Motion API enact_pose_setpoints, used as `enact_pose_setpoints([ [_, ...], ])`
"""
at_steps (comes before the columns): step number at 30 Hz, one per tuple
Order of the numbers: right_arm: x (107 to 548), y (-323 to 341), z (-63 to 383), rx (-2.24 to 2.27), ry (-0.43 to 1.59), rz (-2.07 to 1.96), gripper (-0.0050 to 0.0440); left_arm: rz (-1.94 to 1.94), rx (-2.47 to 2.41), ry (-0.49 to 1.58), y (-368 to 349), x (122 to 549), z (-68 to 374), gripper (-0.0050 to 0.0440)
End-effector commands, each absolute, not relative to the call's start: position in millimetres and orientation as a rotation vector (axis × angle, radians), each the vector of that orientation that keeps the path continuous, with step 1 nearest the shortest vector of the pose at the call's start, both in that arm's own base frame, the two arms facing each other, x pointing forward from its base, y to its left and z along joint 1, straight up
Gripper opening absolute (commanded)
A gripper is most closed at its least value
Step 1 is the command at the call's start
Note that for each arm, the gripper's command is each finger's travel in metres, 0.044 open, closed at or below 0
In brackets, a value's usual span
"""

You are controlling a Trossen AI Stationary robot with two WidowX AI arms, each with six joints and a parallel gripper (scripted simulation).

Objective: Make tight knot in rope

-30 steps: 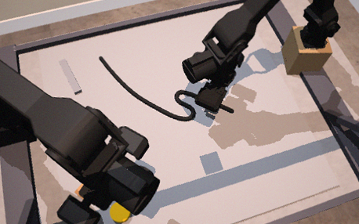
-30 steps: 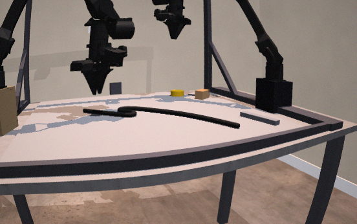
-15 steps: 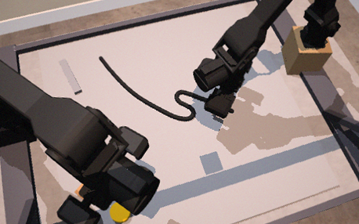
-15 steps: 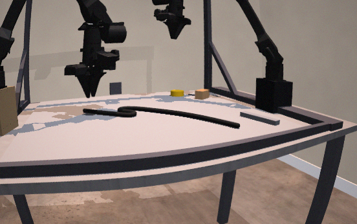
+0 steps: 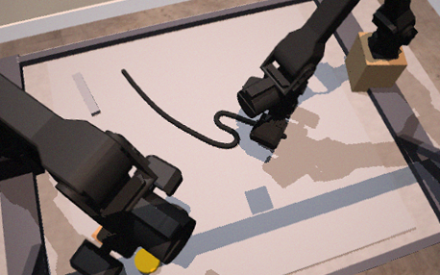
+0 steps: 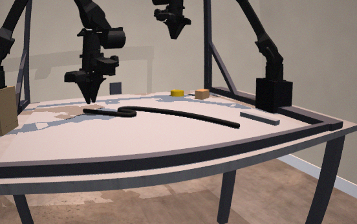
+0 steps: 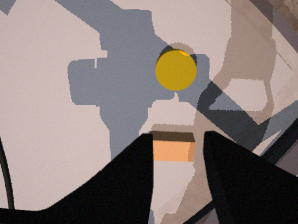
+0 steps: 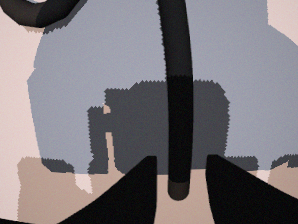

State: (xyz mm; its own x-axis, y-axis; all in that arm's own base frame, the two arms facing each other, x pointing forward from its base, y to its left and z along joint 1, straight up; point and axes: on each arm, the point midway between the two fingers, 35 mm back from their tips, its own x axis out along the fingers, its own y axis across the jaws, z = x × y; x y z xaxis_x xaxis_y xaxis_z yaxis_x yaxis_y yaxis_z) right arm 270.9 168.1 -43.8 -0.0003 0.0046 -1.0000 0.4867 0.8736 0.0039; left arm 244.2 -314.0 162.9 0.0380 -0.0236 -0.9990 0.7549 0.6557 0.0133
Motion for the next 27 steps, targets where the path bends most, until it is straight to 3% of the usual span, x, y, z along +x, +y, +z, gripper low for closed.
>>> enact_pose_setpoints([
  [1,274.8,169.9,-43.2,0.415,1.517,-0.387,0.0100,-0.676,0.654,1.393,-313.8,244.7,172.8,0.0100],
  [27,275.1,170.1,-65.2,0.414,1.517,-0.387,0.0100,-0.676,0.654,1.393,-313.8,244.7,172.8,0.0100],
])
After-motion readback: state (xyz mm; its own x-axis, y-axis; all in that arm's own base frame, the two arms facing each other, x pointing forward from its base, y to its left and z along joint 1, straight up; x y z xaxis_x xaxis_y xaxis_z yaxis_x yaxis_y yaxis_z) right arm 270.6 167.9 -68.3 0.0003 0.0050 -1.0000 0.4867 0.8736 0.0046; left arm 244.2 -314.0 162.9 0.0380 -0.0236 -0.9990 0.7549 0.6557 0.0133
